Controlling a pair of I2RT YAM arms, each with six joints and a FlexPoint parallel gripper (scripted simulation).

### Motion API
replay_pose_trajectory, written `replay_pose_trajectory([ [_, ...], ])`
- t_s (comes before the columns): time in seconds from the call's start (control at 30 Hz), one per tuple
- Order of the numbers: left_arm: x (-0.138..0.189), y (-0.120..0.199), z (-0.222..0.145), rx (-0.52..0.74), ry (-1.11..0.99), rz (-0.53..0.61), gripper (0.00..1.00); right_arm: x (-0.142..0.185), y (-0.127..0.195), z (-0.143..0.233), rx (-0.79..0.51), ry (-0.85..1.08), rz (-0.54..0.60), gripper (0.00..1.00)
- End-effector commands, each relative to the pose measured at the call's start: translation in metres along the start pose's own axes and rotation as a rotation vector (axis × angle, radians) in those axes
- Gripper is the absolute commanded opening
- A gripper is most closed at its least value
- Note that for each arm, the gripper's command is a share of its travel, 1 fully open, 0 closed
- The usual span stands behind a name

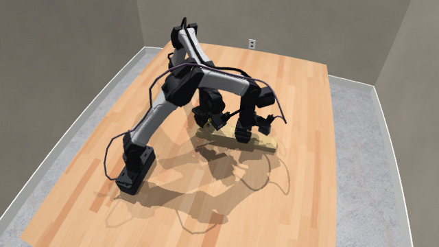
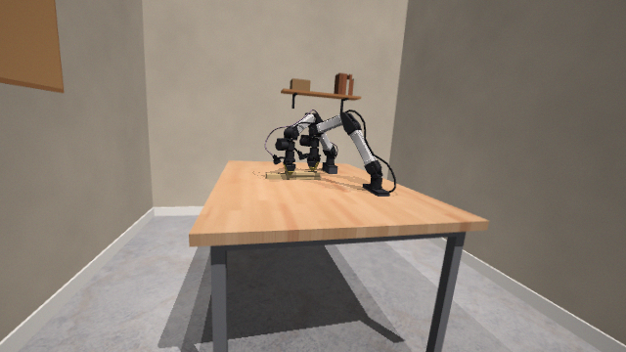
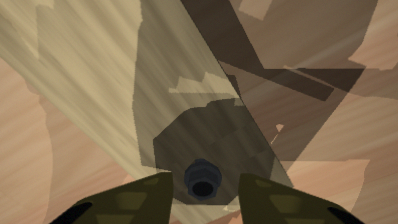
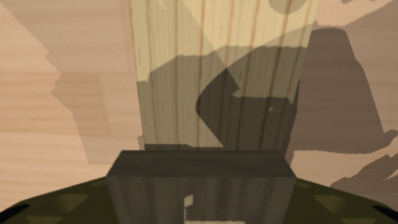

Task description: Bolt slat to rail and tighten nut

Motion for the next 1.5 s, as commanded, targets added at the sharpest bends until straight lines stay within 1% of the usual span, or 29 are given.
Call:
replay_pose_trajectory([
  [0.0,-0.0010,0.0111,0.0012,-0.003,0.348,-0.017,0.36,-0.0012,0.0043,0.0008,-0.009,-0.001,-0.009,0.67],
  [0.17,-0.0009,0.0117,0.0012,0.000,0.636,-0.017,0.36,-0.0012,0.0043,0.0008,-0.009,-0.001,-0.009,0.67],
  [0.23,-0.0009,0.0117,0.0012,0.000,0.636,-0.017,0.36,-0.0012,0.0043,0.0008,-0.009,-0.001,-0.009,0.67],
  [0.27,-0.0009,0.0118,0.0011,0.000,0.781,-0.018,0.36,-0.0012,0.0043,0.0008,-0.009,-0.001,-0.009,0.67],
  [0.33,-0.0009,0.0120,0.0011,0.000,0.895,-0.018,0.36,-0.0012,0.0043,0.0008,-0.009,-0.001,-0.009,0.67],
  [0.37,-0.0009,0.0120,0.0010,0.000,0.920,-0.019,0.36,-0.0012,0.0043,0.0008,-0.009,-0.001,-0.009,0.67],
  [1.47,-0.0008,0.0105,0.0011,-0.001,0.920,-0.018,0.36,-0.0012,0.0043,0.0008,-0.009,-0.001,-0.009,0.67],
])
Point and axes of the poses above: on each arm, the point where the finger pads meet when closed, its own y axis back along the fingers, its own z axis across the jaws, x = y × z, the point moved 8 cm from there along y, back along the fingers, and after that the axes turned 9 degrees about -y, right-handed, at the moved point
